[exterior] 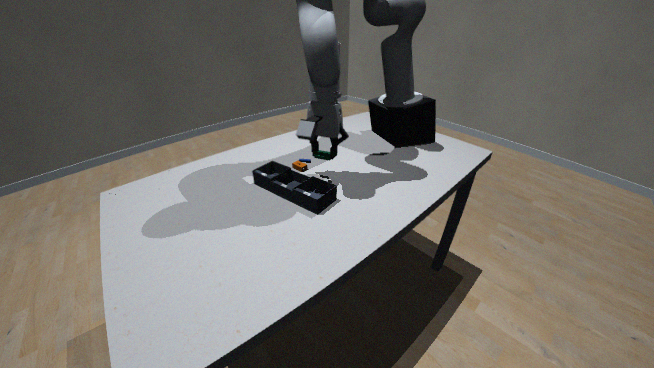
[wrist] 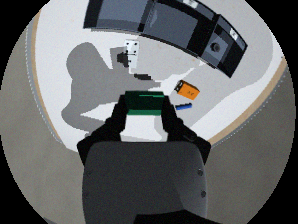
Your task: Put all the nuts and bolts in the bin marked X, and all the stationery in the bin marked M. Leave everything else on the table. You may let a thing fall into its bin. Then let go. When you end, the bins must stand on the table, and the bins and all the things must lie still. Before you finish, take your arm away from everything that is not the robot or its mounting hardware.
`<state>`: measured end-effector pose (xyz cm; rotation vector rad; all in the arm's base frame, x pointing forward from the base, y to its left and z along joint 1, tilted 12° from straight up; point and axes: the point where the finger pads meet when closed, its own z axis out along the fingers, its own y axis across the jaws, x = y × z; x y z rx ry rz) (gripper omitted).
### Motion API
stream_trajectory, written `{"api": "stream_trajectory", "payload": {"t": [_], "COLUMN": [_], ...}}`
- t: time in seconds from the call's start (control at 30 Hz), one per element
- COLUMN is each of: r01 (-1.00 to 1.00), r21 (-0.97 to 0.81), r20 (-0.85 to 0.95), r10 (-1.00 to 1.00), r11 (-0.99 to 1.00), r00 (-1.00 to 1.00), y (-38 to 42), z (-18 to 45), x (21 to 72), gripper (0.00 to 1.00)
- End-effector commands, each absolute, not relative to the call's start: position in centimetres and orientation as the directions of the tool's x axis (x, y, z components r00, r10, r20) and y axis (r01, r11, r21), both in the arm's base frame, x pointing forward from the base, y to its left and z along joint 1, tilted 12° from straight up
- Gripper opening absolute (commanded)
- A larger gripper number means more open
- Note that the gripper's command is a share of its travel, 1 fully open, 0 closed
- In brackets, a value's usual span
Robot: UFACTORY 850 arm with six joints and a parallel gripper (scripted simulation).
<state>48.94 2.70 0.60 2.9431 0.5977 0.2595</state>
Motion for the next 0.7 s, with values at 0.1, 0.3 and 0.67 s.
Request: {"api": "stream_trajectory", "payload": {"t": [0.1,0.3,0.67], "r01": [0.374,0.374,0.139], "r21": [0.159,0.159,0.119], "r20": [0.142,0.142,0.177], "r10": [0.396,0.396,0.159], "r11": [-0.913,-0.913,-0.983], "r00": [0.907,0.907,0.971], "y": [5.2,6.4,9.7], "z": [1.1,1.3,1.8], "x": [52.1,53.7,57.9], "gripper": [0.0,0.0,0.0]}}
